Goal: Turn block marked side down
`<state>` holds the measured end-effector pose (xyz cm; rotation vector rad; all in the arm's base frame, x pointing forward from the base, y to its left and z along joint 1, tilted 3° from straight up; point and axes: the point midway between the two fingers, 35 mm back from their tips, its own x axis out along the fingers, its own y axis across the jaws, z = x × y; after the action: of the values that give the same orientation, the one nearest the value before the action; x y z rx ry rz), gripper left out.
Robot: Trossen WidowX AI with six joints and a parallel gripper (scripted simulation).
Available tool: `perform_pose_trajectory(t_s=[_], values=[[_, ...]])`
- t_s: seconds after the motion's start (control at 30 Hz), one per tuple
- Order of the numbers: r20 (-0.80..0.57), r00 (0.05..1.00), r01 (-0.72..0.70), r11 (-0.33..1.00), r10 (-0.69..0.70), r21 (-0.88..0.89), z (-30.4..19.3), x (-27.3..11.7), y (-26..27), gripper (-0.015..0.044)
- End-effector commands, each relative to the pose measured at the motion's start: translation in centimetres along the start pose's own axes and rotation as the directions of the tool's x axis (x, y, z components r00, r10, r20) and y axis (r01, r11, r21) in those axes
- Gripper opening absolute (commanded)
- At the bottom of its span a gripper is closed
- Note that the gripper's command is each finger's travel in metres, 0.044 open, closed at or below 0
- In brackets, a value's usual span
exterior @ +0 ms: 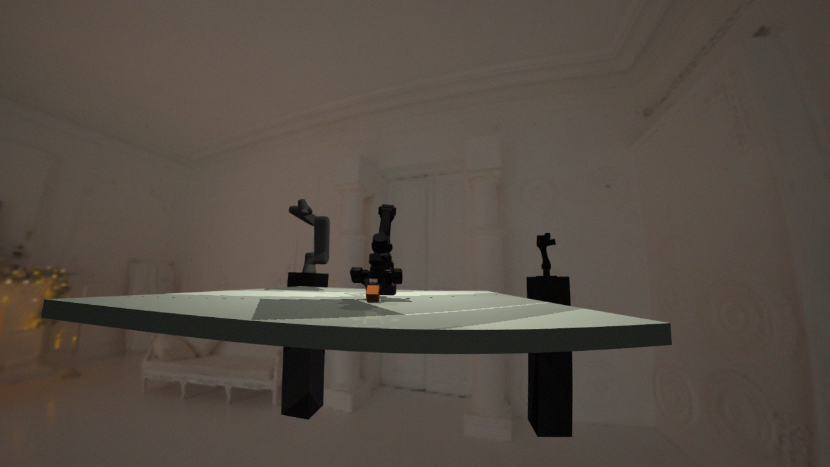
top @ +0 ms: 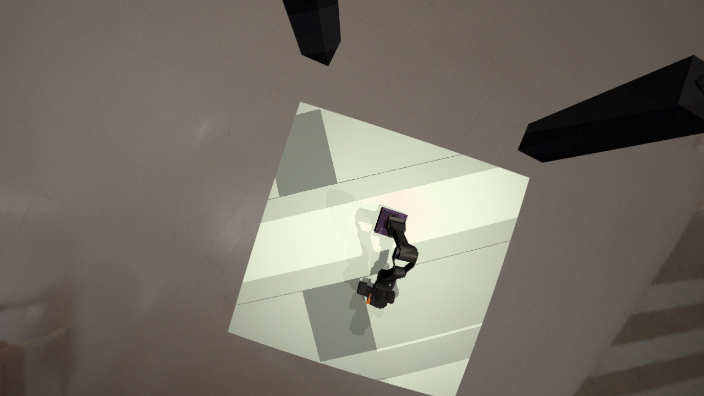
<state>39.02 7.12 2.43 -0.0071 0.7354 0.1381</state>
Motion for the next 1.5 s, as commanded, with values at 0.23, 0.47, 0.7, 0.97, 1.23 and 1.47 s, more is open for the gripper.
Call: perform_pose_trajectory(t_s=[0.23, 0.47, 0.7, 0.97, 1.23, 1.47], values=[[0.159, 0.987, 0.005, 1.000, -0.006, 0.005, -1.3, 0.0, -0.1, 0.0000], [0.253, 0.968, 0.004, 1.000, -0.006, 0.009, -1.7, -0.8, -0.1, 0.0000], [0.280, 0.960, 0.004, 1.000, -0.006, 0.009, -1.5, -1.1, -0.1, 0.0000], [0.282, 0.959, 0.004, 1.000, -0.006, 0.009, -1.5, -1.1, -0.1, 0.0000], [0.282, 0.959, 0.004, 1.000, -0.006, 0.009, -1.5, -1.1, -0.1, 0.0079], [0.282, 0.959, 0.004, 1.000, -0.006, 0.009, -1.5, -1.1, -0.1, 0.0263]])
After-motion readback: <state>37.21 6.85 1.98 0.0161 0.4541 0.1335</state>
